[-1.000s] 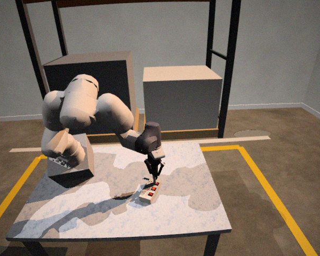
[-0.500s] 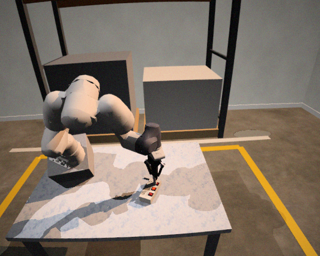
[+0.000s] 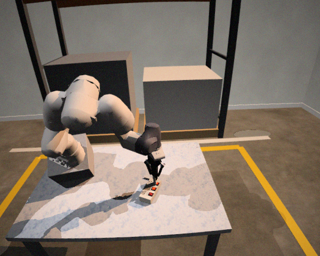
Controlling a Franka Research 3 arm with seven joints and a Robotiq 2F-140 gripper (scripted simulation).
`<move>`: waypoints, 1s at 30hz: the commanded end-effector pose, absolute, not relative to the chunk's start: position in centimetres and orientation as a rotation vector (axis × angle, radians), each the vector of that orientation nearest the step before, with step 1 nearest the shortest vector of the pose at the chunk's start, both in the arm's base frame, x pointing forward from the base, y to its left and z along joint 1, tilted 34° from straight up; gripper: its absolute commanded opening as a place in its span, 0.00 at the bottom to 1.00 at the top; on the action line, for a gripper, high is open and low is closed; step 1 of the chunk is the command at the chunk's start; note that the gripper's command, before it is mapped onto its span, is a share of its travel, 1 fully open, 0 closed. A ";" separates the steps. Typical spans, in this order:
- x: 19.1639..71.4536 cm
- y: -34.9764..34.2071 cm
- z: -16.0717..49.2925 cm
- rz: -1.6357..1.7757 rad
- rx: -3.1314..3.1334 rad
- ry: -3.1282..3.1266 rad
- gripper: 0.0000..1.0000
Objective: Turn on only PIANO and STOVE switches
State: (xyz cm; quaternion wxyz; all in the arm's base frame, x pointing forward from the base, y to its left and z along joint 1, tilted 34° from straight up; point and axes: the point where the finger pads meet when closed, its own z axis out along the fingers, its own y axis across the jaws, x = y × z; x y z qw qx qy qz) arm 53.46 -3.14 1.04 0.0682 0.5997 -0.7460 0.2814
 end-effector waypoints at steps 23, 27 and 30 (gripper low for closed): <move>52.7 -1.5 4.2 0.851 1.798 -2.258 0.00; 52.7 -1.3 4.4 0.851 1.798 -2.258 0.00; 52.7 -1.3 4.4 0.851 1.798 -2.258 0.00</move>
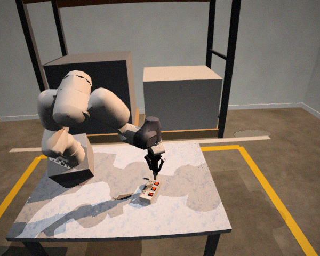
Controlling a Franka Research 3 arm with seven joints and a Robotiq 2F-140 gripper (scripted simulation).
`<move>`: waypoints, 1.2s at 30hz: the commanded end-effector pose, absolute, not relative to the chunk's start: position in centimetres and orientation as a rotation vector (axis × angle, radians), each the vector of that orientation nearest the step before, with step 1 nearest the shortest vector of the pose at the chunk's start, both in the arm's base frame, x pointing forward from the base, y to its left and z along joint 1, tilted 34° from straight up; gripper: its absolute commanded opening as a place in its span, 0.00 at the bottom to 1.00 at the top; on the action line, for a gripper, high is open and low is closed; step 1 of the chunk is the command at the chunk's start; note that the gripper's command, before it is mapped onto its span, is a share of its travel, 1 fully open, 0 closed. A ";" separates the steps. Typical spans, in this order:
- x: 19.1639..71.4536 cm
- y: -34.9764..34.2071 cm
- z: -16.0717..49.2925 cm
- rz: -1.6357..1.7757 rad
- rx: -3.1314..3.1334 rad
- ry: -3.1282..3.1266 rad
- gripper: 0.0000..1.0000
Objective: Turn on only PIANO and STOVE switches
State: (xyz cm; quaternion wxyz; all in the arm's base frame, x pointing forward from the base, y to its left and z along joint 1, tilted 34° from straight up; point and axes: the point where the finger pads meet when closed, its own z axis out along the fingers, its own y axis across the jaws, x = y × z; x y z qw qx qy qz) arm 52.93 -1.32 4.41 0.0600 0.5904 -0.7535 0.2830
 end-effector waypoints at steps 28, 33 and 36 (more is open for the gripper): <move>52.2 -0.3 6.1 0.851 1.798 -2.258 1.00; 51.6 0.9 8.2 0.851 1.798 -2.258 1.00; 51.3 1.4 9.0 0.851 1.798 -2.258 1.00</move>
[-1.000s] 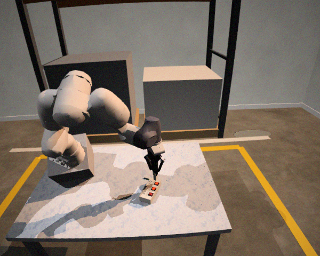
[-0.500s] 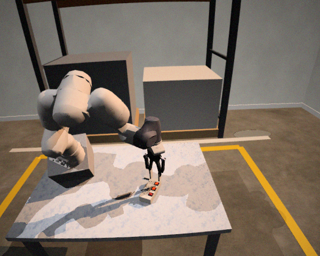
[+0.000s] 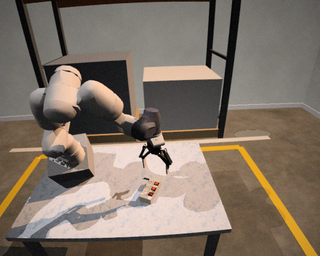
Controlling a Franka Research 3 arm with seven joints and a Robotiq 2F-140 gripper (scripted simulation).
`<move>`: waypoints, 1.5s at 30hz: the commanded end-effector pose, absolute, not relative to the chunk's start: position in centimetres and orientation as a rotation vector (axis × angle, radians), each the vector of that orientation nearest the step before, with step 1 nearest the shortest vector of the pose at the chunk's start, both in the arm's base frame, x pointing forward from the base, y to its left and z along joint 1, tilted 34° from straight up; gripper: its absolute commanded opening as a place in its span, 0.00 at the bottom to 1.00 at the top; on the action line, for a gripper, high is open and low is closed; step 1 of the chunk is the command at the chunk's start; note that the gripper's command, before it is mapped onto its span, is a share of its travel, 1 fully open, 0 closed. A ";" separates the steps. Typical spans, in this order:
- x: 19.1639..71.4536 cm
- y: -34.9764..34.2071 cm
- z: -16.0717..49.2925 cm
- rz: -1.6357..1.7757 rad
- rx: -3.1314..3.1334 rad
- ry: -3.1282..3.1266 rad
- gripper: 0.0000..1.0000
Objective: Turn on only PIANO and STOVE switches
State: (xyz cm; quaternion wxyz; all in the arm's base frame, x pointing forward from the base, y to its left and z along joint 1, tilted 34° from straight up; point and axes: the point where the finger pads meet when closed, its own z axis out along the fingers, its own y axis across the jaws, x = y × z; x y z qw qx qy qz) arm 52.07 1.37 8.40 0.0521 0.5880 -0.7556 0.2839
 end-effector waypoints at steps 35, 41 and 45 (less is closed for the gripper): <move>50.7 2.9 11.4 0.851 1.798 -2.258 1.00; 50.7 2.9 11.4 0.851 1.798 -2.258 1.00; 50.7 2.9 11.4 0.851 1.798 -2.258 1.00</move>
